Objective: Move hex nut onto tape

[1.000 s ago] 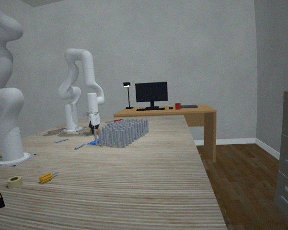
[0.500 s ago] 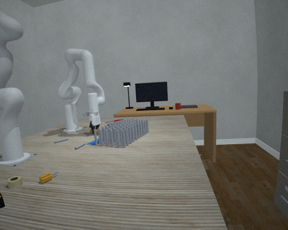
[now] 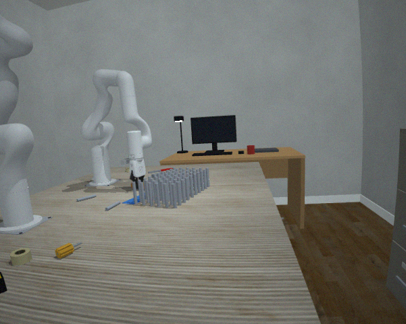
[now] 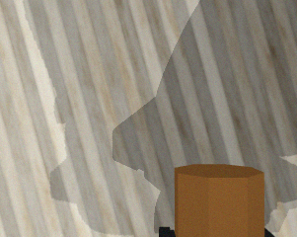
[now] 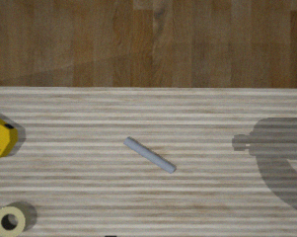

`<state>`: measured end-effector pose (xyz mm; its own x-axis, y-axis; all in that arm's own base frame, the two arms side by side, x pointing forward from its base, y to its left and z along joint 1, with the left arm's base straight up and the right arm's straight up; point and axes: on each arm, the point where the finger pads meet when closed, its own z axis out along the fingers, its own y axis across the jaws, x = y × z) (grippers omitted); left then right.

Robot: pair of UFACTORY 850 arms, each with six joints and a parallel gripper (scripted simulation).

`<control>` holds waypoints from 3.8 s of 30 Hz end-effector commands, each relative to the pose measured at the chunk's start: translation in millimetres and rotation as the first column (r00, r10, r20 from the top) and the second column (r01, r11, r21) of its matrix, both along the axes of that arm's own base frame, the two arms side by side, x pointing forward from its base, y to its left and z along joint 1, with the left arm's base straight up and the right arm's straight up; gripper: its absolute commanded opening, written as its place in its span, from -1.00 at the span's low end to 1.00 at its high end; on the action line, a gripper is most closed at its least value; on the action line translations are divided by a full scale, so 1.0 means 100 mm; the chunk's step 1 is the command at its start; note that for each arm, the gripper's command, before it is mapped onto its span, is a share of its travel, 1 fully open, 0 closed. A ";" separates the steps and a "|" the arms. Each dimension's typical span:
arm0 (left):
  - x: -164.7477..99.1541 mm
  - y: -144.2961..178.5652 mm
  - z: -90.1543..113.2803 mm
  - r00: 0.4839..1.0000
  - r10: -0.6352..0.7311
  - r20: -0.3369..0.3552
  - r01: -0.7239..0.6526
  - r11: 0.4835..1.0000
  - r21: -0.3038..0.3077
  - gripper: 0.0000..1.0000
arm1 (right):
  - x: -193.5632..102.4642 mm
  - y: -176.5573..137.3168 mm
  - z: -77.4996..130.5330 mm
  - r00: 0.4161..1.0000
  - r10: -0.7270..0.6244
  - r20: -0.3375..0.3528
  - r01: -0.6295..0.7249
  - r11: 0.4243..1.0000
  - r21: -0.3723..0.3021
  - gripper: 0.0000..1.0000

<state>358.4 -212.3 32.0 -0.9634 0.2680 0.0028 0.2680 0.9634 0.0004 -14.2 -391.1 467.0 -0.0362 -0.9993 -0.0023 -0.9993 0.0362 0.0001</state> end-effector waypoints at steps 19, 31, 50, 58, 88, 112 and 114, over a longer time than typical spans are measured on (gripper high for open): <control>0.11 -0.03 0.00 1.000 0.000 0.001 0.000 1.000 -0.001 -1.00 | 0.00 0.00 0.01 1.000 0.000 0.000 0.000 1.000 -0.002 1.00; 0.18 -0.05 0.00 1.000 0.000 0.001 0.000 1.000 -0.001 -1.00 | 0.00 0.00 0.01 1.000 0.000 0.000 0.000 1.000 -0.002 1.00; 0.52 -0.15 0.00 1.000 0.000 0.001 0.000 1.000 -0.001 -1.00 | 0.00 0.00 0.01 1.000 0.000 0.000 0.000 1.000 -0.002 1.00; 0.54 -0.15 0.00 1.000 0.000 0.001 0.000 1.000 -0.001 -1.00 | 0.00 0.00 0.01 1.000 0.000 0.000 0.000 1.000 -0.002 1.00; 0.69 -0.31 0.00 1.000 0.000 0.001 0.000 1.000 -0.001 -1.00 | 0.00 0.00 0.01 1.000 0.000 0.000 0.000 1.000 -0.002 1.00; 0.69 -0.31 0.00 1.000 0.000 0.001 0.000 1.000 -0.001 -1.00 | 0.00 0.00 0.01 1.000 0.000 0.000 0.000 1.000 -0.002 1.00; 0.69 -0.31 -0.01 1.000 0.000 0.001 0.000 1.000 -0.001 -1.00 | 0.00 0.00 0.01 1.000 0.000 0.000 0.000 1.000 -0.002 1.00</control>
